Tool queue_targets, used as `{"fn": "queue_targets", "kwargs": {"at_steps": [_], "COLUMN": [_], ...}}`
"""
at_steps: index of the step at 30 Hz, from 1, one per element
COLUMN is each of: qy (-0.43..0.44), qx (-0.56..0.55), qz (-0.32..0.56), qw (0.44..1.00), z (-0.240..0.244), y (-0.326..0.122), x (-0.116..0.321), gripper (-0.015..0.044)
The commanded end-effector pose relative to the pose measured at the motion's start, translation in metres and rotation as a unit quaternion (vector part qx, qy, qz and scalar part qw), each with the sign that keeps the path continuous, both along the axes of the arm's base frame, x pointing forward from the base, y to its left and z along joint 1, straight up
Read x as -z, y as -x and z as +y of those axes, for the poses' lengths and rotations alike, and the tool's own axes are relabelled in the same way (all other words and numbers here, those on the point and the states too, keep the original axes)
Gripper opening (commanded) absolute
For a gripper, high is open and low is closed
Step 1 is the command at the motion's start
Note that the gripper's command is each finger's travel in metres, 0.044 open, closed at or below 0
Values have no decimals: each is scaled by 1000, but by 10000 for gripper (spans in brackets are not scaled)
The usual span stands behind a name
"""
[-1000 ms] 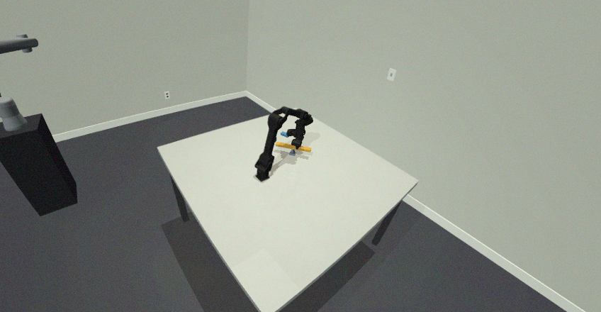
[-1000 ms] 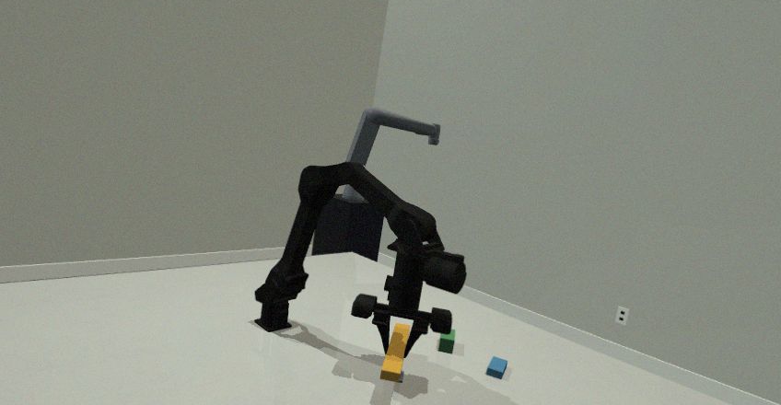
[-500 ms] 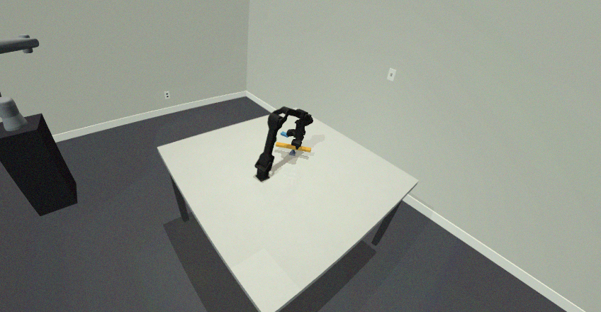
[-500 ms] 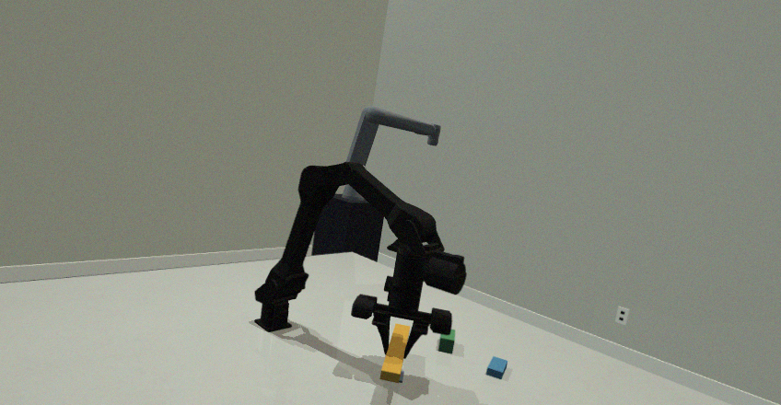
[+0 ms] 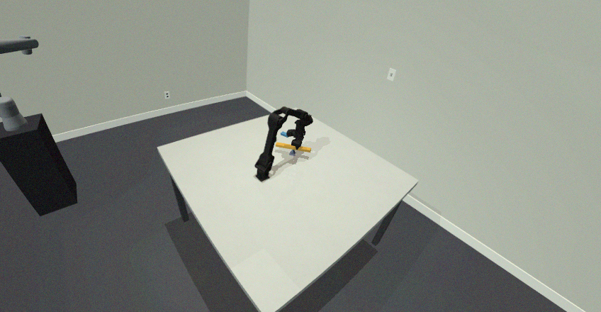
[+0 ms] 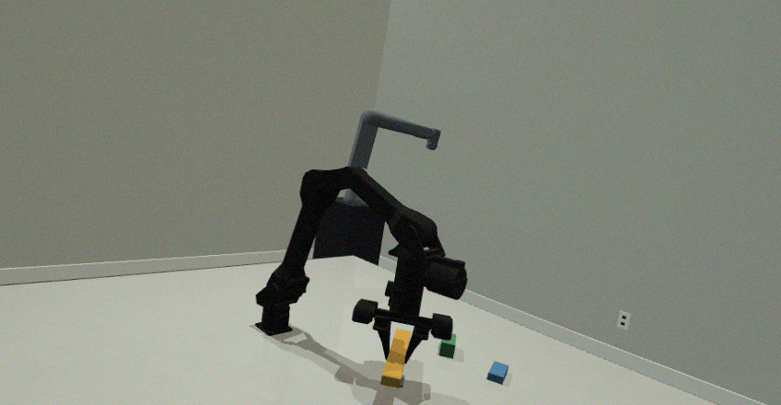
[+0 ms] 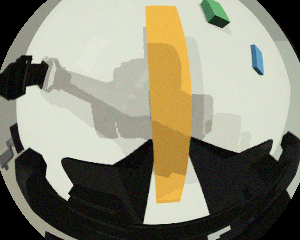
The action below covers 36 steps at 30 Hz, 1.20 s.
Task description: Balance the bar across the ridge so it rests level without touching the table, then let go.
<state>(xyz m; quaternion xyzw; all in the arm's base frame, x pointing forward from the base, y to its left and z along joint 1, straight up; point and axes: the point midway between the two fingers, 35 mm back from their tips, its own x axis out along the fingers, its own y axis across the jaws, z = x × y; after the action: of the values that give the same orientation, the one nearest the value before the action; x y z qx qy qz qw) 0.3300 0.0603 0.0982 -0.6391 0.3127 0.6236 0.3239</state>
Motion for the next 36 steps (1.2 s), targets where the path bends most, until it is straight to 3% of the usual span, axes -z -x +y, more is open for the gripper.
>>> {"fn": "queue_targets", "kwargs": {"at_steps": [1,36], "qy": [0,0], "qx": [-2,-2], "qz": [0,0], "qw": [1000,1000], "z": [0,0], "y": [0,0], "x": [1,3], "gripper": [0,0]}}
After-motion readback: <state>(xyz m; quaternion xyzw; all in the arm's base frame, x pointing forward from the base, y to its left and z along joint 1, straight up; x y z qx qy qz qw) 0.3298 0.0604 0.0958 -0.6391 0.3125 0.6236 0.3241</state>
